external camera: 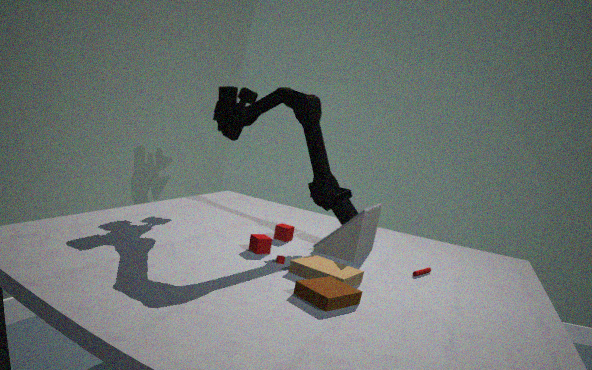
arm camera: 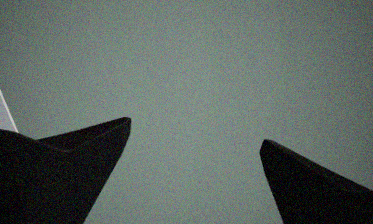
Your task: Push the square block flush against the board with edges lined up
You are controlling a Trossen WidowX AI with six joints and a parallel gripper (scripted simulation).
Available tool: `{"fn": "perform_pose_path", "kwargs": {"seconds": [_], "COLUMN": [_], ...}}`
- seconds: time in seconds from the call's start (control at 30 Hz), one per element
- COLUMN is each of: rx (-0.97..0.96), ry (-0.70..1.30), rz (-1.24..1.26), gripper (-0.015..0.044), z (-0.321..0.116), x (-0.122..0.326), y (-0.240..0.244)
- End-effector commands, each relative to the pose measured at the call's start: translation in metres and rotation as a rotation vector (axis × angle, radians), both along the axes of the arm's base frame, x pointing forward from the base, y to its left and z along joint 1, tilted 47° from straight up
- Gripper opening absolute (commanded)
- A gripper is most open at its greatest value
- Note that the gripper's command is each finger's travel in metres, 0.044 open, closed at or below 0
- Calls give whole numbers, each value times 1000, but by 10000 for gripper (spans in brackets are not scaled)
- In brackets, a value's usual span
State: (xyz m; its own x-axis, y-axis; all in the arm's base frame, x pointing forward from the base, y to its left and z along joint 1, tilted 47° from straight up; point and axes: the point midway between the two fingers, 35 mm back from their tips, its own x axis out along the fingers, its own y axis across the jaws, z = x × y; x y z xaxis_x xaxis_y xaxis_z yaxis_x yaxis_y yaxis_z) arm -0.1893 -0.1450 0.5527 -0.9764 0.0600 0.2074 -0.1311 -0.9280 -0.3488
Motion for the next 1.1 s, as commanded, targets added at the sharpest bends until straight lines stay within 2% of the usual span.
{"fn": "perform_pose_path", "kwargs": {"seconds": [0.0, 0.17, 0.47, 0.73, 1.07], "rx": [0, 17, 128, 233, 374], "ry": [0, -1, 1, 20, 73], "rz": [0, 32, 247, 450, 726], "gripper": [374, 242, 6, 0, 0], "z": [0, -2, -20, -39, -67], "x": [0, 3, 31, 74, 150], "y": [0, -11, -83, -140, -197]}}
